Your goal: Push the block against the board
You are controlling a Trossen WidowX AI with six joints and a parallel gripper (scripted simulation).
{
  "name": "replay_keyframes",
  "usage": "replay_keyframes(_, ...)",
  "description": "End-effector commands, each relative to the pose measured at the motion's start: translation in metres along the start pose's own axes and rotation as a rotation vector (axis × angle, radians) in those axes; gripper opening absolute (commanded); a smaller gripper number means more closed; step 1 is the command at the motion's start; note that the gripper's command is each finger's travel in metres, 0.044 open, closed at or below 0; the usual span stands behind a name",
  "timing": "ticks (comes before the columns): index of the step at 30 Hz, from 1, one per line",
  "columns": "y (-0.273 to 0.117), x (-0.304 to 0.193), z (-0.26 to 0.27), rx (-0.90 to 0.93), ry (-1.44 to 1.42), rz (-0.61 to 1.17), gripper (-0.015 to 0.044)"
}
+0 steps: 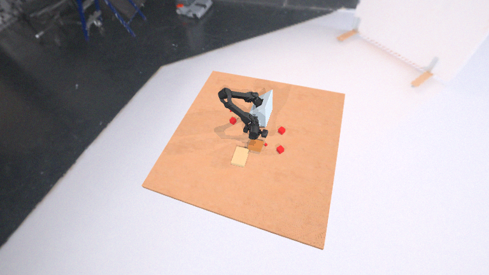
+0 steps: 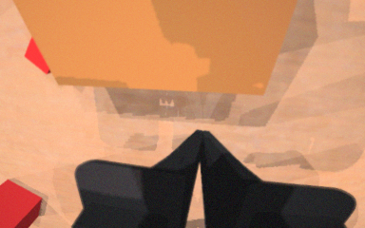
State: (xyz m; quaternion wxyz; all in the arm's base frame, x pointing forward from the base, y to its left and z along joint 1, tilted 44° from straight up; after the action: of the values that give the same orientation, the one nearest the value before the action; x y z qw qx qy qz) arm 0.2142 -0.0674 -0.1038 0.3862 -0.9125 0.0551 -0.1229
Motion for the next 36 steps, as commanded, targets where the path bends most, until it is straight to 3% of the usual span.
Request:
replay_keyframes(1, 0.000, -0.006, -0.001, 0.000, 0.002, -0.001, 0.0000)
replay_keyframes(18, -0.001, -0.026, -0.007, -0.002, -0.001, 0.000, 0.0000)
replay_keyframes(24, -0.054, -0.026, -0.006, 0.005, 0.002, 0.000, 0.0000)
replay_keyframes(36, -0.056, 0.005, 0.027, 0.006, -0.053, -0.002, 0.0000)
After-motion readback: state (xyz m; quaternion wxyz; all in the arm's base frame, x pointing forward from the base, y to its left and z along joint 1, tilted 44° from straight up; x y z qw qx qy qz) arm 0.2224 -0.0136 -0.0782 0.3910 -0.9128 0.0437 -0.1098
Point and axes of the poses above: the point midway between the two fingers, 35 mm back from their tips, its own y axis out along the fingers, its own z axis across the jaws, x = y × z, the point moved 1 cm from there along -y, back along the fingers, and after that the axes turned 13 degrees about y, right-handed, at the moved point
